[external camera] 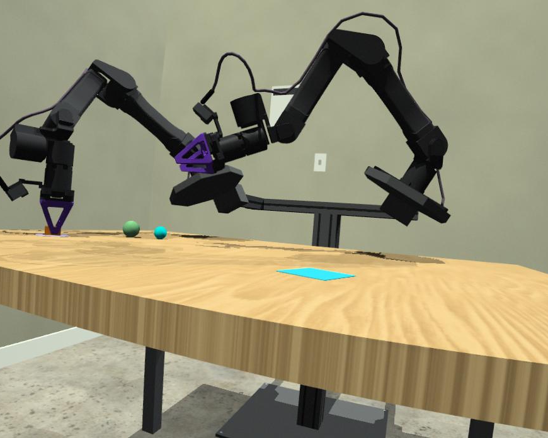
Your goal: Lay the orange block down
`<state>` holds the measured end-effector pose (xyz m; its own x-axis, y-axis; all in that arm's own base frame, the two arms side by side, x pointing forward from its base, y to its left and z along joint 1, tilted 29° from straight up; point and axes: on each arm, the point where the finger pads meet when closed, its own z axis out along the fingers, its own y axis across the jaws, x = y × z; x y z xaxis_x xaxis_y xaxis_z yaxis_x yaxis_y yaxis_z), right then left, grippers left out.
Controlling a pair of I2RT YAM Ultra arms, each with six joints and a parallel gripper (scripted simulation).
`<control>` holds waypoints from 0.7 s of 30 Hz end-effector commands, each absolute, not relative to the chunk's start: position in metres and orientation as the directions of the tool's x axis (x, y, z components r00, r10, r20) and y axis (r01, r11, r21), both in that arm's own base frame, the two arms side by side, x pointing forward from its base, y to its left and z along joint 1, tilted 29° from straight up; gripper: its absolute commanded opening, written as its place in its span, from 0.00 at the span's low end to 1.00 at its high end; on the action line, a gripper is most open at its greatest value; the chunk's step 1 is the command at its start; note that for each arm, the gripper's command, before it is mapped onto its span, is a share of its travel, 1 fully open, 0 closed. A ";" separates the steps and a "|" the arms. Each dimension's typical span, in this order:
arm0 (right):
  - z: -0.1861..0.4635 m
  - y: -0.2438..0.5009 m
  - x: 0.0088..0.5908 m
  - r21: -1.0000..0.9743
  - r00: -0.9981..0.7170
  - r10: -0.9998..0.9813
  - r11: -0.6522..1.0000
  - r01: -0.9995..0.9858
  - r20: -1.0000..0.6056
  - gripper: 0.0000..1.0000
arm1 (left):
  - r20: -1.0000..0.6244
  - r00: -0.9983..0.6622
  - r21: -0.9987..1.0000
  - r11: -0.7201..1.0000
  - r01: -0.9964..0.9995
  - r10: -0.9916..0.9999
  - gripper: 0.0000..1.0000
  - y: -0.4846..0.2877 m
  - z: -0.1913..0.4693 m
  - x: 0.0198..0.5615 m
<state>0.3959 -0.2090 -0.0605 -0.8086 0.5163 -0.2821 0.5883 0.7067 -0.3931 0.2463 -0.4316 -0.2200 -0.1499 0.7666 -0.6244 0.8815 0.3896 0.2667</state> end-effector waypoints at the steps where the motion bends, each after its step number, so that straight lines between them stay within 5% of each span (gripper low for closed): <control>1: -0.034 -0.195 0.400 -0.390 -0.809 0.506 0.709 0.588 -0.299 0.27 | -0.640 -0.136 0.265 0.383 0.885 0.757 1.00 -0.440 -0.217 0.247; 14: 0.008 -0.173 0.402 -0.391 -0.808 0.506 0.708 0.589 -0.302 0.27 | -0.610 -0.135 0.267 0.362 0.893 0.781 1.00 -0.432 -0.220 0.250; 21: 0.008 -0.173 0.402 -0.388 -0.808 0.506 0.709 0.589 -0.301 0.27 | -0.568 -0.220 0.284 0.439 0.852 0.793 1.00 -0.377 -0.171 0.330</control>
<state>0.3968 -0.1772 -0.0020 -0.8111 0.5103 -0.2860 0.5849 0.7114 -0.3896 0.2893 -0.4015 -0.2056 -0.1946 0.7872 -0.5852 0.8694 0.4147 0.2687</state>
